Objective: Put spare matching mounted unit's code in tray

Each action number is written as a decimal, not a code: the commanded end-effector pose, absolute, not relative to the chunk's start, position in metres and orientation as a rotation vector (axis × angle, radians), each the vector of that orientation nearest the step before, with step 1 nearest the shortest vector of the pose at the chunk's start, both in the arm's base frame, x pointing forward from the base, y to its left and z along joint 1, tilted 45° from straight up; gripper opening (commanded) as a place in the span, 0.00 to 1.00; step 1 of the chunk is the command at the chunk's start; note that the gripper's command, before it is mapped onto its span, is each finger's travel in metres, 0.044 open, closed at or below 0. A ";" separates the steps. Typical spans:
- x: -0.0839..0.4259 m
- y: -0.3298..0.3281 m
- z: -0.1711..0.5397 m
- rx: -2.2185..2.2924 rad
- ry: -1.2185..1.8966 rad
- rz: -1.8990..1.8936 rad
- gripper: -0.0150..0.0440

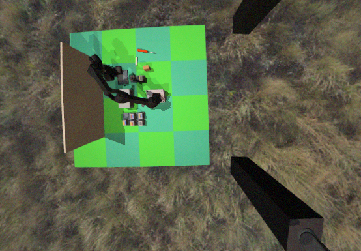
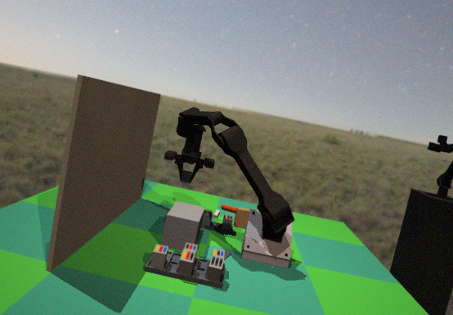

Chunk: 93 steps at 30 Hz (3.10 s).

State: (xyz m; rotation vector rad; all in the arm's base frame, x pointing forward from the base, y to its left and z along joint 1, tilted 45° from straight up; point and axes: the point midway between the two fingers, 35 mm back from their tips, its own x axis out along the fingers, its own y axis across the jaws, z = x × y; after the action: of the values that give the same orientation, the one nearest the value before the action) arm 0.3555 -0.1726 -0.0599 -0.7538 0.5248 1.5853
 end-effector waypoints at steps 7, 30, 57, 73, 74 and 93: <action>0.357 -0.168 -0.065 -0.749 0.524 1.579 0.25; 0.358 -0.156 -0.079 -0.749 0.524 1.579 0.25; 0.358 -0.142 -0.094 -0.749 0.524 1.578 0.25; 0.358 -0.133 -0.103 -0.749 0.523 1.578 0.25; 0.358 -0.133 -0.103 -0.749 0.523 1.578 0.25; 0.356 -0.123 -0.113 -0.749 0.522 1.578 0.25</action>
State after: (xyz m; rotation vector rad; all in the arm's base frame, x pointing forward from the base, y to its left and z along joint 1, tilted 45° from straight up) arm 0.3564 -0.1243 -0.1118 -0.7547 0.5231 1.5836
